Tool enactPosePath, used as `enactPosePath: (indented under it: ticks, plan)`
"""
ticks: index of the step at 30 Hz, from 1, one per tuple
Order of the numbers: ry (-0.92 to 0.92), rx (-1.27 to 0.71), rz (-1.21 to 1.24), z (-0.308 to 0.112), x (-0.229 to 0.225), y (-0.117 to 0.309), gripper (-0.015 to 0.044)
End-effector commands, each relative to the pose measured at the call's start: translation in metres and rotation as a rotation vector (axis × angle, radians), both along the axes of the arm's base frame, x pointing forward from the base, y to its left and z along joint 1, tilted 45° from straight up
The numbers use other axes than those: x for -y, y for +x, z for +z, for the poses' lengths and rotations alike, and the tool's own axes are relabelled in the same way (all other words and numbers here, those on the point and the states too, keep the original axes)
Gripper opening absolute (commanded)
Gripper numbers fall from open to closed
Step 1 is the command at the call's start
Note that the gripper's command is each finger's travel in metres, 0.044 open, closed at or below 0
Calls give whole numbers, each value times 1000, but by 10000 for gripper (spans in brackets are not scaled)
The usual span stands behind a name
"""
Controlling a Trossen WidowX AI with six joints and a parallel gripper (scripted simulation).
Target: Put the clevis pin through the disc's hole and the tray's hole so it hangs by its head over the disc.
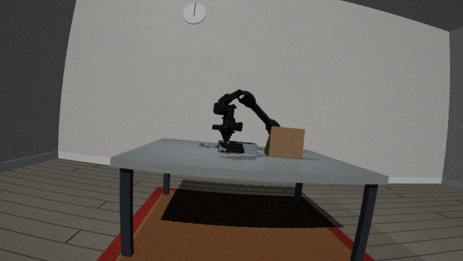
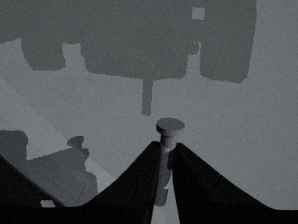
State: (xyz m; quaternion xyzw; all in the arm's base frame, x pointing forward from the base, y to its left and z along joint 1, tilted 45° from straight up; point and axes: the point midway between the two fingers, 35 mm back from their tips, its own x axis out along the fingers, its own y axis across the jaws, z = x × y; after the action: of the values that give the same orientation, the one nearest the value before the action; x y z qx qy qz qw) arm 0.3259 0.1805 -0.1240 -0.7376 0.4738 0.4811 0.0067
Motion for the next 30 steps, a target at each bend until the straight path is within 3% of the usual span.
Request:
enactPosePath:
  ticks: [1,30]
  plan:
    - [-1,-21,16,-2,1,0,0]
    - [-5,-40,36,-35,35,4,0]
